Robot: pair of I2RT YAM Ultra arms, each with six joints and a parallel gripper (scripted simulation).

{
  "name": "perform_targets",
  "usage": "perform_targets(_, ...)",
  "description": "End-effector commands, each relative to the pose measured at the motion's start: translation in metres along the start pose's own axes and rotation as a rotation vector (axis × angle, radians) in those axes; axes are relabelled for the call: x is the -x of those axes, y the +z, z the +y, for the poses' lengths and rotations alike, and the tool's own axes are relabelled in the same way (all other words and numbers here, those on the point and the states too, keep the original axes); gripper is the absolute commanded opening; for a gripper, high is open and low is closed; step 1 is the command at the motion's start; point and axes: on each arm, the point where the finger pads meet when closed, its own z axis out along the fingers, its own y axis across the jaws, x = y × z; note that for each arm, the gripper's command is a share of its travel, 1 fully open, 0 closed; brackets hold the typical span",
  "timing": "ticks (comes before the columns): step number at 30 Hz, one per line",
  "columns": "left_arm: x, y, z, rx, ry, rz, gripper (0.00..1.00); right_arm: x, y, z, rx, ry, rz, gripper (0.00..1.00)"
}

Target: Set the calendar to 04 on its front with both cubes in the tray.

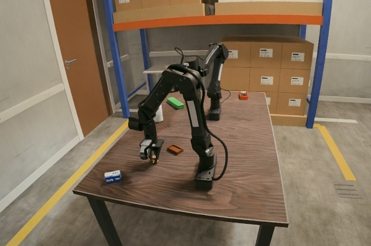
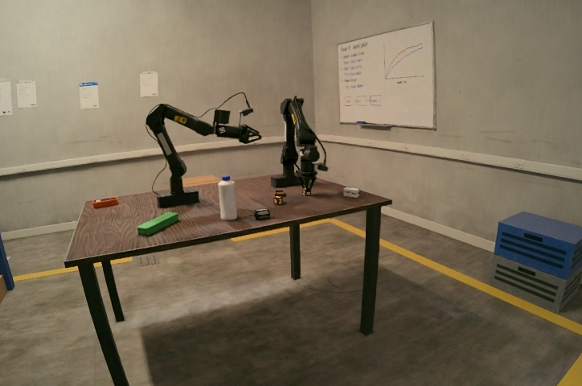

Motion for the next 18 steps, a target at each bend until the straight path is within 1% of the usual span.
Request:
perform_targets(1,0.002,0.002,0.0,0.007,-0.008,-0.01,0.34,0.023,0.0,0.003,0.007,-0.013,-0.062,1.0)
perform_targets(2,0.002,0.002,0.0,0.007,-0.008,-0.01,0.34,0.023,0.0,0.003,0.007,-0.013,-0.062,1.0)
perform_targets(8,0.001,0.0,-0.003,0.007,-0.009,-0.01,0.26,0.023,0.0,0.003,0.007,-0.013,-0.062,1.0)
perform_targets(10,0.001,0.0,-0.003,0.007,-0.007,-0.01,0.03,0.023,0.0,0.003,0.007,-0.013,-0.062,1.0)
perform_targets(11,0.001,0.0,-0.003,0.007,-0.007,-0.01,0.0,0.023,0.0,0.003,0.007,-0.013,-0.062,1.0)
perform_targets(12,0.001,0.0,-0.003,0.007,-0.007,-0.01,0.0,0.023,0.0,0.003,0.007,-0.013,-0.062,1.0)
perform_targets(14,0.001,-0.004,-0.003,0.0,-0.007,-0.009,0.23,0.023,0.0,0.003,0.007,-0.013,-0.062,1.0)
perform_targets(15,0.0,-0.006,-0.003,0.0,-0.007,-0.009,0.26,0.023,0.0,0.003,0.007,-0.013,-0.062,1.0)
perform_targets(17,0.0,-0.019,-0.004,-0.01,-0.007,-0.007,0.26,0.023,0.0,0.003,0.007,-0.013,-0.062,1.0)
perform_targets(18,0.0,-0.019,-0.004,-0.01,-0.007,-0.007,0.26,0.023,0.0,0.003,0.007,-0.013,-0.062,1.0)
